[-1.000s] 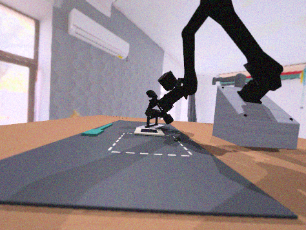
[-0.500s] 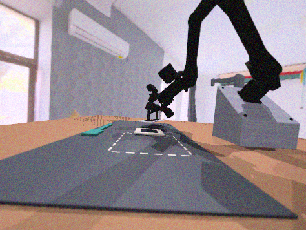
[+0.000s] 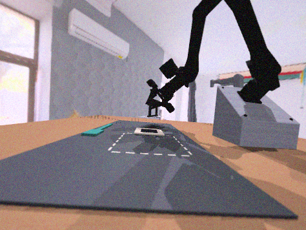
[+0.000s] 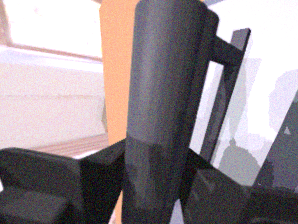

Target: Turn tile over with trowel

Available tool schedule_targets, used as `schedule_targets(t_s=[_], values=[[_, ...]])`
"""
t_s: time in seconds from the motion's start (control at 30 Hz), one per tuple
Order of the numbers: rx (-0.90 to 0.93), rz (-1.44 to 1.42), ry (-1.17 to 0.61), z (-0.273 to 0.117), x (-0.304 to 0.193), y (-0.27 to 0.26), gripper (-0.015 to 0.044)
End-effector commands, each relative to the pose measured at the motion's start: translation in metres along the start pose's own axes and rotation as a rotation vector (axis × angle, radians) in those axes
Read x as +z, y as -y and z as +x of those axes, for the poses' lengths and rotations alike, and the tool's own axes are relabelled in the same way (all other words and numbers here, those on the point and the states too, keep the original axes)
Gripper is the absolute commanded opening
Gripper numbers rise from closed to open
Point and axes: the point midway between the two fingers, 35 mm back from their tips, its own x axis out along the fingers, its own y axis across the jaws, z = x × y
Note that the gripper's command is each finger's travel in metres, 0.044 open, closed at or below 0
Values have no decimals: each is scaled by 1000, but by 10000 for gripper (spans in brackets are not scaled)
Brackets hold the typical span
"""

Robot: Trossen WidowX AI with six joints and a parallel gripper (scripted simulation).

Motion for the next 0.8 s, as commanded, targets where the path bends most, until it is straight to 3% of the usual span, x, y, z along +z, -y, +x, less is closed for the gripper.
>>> schedule_targets(t_s=[0.0,0.27,0.77], values=[[20,-103,-75,3,-1,-7,0],[44,-307,-222,8,-5,-4,0],[45,-312,-225,11,-5,-1,0]])
